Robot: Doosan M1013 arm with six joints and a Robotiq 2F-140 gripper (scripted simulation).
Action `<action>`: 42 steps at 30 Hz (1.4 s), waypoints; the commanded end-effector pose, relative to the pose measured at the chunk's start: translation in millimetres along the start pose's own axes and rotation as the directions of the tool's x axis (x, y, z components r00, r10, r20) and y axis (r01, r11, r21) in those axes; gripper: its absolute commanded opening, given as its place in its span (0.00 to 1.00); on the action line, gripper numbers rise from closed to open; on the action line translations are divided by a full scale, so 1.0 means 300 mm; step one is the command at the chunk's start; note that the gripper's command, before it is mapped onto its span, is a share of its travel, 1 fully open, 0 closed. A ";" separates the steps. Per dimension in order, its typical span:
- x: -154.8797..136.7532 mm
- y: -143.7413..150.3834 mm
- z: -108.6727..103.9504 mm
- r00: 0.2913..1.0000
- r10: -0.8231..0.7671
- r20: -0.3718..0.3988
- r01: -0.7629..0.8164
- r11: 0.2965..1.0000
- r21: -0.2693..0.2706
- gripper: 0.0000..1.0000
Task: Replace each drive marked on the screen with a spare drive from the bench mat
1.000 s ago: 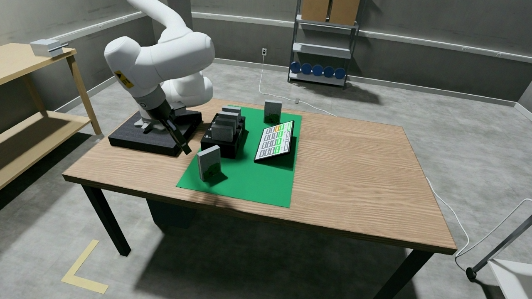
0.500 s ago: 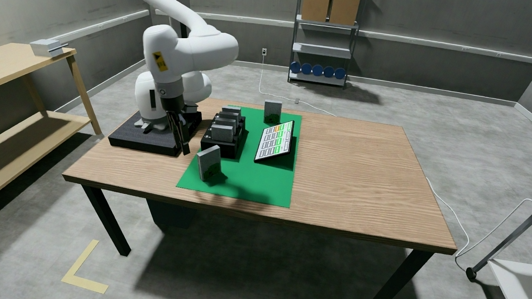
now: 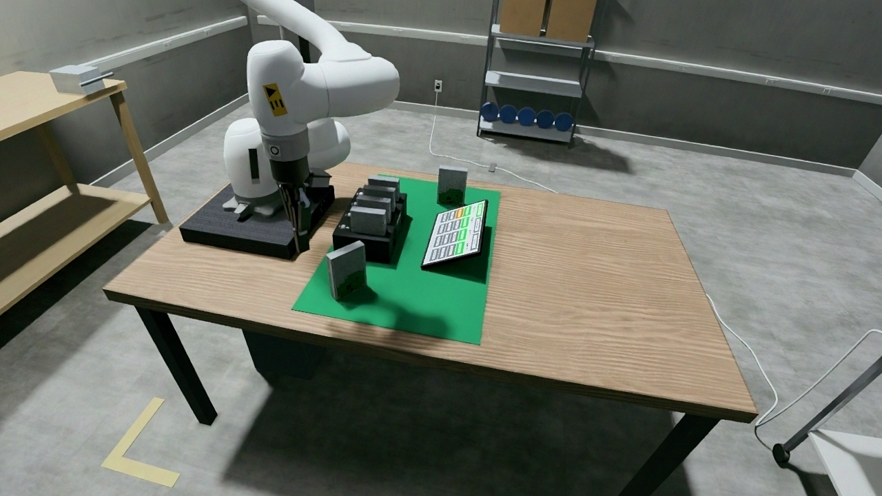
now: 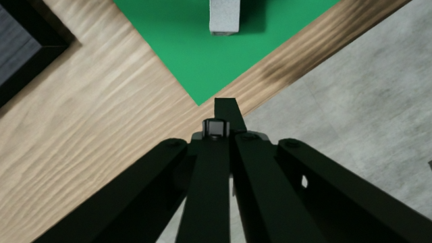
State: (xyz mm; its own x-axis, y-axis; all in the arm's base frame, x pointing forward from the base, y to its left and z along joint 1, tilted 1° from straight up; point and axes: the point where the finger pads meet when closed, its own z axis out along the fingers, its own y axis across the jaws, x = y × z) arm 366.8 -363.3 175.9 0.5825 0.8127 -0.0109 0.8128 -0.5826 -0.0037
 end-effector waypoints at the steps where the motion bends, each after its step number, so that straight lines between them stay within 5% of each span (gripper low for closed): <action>1: 0.000 0.001 -0.002 1.000 0.000 0.000 0.000 1.000 -0.001 0.10; 28: 0.025 -0.003 -0.003 1.000 0.012 0.000 -0.012 1.000 -0.001 0.10; 35: 0.342 -0.092 -0.017 0.986 0.166 -0.001 -0.166 0.986 -0.001 0.10; 37: 0.342 -0.092 -0.017 0.986 0.166 -0.001 -0.166 0.986 -0.001 0.10; 39: 0.491 -0.161 -0.022 0.970 0.243 -0.002 -0.243 0.970 -0.001 0.10; 42: 0.586 -0.236 -0.021 0.929 0.371 -0.002 -0.371 0.929 -0.001 0.10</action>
State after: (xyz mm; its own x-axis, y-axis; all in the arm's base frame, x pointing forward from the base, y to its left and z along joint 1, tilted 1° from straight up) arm 404.1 -235.7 178.4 0.7431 0.6691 0.0093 0.6691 -0.7431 -0.0066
